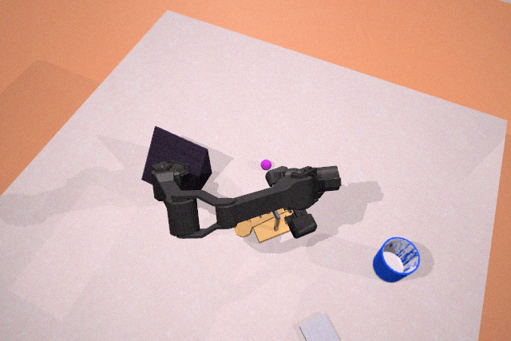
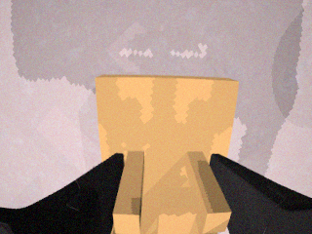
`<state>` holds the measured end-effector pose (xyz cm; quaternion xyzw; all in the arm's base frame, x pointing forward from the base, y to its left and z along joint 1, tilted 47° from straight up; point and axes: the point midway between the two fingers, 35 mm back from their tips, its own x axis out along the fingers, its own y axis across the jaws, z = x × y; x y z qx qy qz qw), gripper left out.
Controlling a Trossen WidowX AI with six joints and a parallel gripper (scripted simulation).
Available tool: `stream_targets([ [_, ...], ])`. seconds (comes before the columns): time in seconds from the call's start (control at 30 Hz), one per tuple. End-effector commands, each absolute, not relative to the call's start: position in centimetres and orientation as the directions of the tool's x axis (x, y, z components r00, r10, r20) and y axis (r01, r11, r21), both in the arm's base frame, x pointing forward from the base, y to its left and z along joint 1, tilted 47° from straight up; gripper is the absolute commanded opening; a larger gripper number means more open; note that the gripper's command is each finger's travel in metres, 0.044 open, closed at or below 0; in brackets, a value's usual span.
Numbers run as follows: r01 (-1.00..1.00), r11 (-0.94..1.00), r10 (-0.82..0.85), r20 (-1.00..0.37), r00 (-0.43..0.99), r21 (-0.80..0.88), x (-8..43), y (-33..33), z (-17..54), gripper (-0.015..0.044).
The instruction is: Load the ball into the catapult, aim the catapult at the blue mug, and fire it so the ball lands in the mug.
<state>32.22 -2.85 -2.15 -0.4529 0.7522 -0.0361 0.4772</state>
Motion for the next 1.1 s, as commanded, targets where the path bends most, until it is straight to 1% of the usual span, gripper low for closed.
stream_targets([
  [0.0,-0.645,0.588,-0.715,-0.686,-0.133,-0.488,32.3,-2.8,-2.1,0.0263],
  [0.17,-0.645,0.589,-0.715,-0.686,-0.133,-0.488,32.3,-2.6,-2.0,0.0394],
  [0.23,-0.646,0.589,-0.713,-0.688,-0.133,-0.486,32.8,-1.3,-0.9,0.044],
  [0.37,-0.647,0.59,-0.711,-0.69,-0.135,-0.483,33.5,2.9,3.1,0.044],
  [0.47,-0.647,0.59,-0.713,-0.688,-0.136,-0.483,33.5,4.4,4.6,0.044],
  [0.57,-0.652,0.583,-0.714,-0.689,-0.126,-0.485,33.5,3.7,3.8,0.044],
  [0.8,-0.647,0.584,-0.718,-0.685,-0.128,-0.491,33.4,4.1,4.3,0.044],
  [0.97,-0.647,0.583,-0.718,-0.684,-0.128,-0.492,32.9,0.9,1.4,0.044],
  [1.07,-0.647,0.583,-0.719,-0.684,-0.128,-0.492,32.8,0.8,1.3,0.044],
])
